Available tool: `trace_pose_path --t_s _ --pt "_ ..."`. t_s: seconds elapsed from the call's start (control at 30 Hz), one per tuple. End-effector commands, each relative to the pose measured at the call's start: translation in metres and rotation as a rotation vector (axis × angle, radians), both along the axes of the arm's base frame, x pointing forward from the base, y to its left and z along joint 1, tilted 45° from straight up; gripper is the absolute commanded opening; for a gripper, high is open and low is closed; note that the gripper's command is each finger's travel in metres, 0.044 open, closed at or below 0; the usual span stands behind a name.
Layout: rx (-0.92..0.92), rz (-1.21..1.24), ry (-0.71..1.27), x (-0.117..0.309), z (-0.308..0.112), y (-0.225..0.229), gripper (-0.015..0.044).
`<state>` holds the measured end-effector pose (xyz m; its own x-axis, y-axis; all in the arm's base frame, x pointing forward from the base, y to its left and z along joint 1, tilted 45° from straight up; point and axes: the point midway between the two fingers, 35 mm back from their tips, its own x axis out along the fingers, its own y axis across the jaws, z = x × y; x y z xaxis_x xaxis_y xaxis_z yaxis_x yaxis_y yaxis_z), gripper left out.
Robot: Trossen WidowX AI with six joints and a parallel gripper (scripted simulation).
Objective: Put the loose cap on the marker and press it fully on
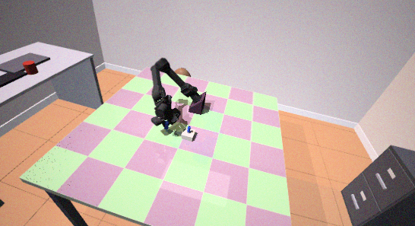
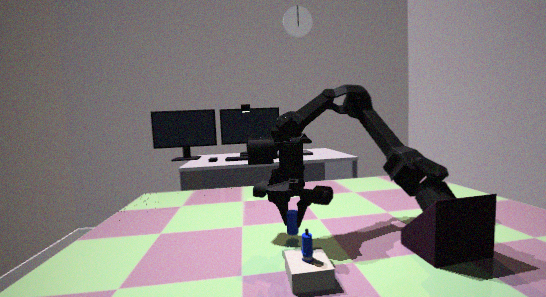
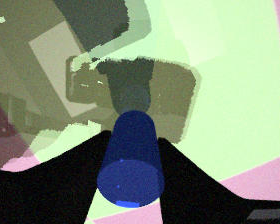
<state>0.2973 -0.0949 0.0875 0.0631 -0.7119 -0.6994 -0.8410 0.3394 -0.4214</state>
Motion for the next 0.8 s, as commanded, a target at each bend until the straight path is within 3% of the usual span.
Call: trace_pose_path --t_s 0.0,0.53,0.77 --pt "-0.001 -0.008 -0.009 0.001 0.007 0.005 0.0000" --pt "0.011 -0.035 -0.013 -0.006 0.034 0.032 0.0000" --pt "0.021 -0.032 -0.013 0.000 0.027 0.048 0.0000"
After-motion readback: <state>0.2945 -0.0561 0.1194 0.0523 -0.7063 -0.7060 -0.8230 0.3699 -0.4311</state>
